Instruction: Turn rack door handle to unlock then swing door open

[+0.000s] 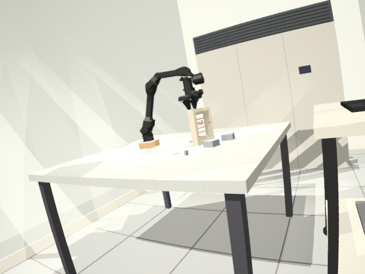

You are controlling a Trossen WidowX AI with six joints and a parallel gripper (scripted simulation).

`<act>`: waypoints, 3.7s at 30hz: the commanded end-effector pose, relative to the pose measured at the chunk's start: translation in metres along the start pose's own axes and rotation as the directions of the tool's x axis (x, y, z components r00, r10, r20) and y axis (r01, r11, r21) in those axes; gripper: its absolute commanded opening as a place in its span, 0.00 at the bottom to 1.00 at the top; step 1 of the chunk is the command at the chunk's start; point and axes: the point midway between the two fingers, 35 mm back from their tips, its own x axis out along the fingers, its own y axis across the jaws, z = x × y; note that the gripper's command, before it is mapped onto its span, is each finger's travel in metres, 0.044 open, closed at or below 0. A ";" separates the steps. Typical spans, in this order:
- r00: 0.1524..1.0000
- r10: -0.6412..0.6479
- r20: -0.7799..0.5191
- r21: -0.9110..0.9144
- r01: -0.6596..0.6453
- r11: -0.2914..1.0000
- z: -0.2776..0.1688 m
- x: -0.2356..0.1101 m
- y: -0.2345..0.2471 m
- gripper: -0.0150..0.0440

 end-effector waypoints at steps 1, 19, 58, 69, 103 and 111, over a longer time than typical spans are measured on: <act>1.000 0.000 -0.006 0.005 0.000 1.000 0.000 0.008 0.000 0.73; 1.000 0.002 -0.021 0.007 -0.002 1.000 -0.001 0.038 0.000 0.73; 1.000 0.002 -0.026 -0.353 -0.011 0.936 -0.003 0.047 -0.001 0.27; 1.000 0.002 -0.026 -0.785 -0.022 0.619 -0.003 0.047 -0.001 0.27; 1.000 0.002 -0.026 -0.942 -0.024 -0.335 -0.003 0.047 -0.001 0.40; 1.000 0.002 -0.026 -0.942 -0.024 -0.335 -0.003 0.047 -0.001 0.73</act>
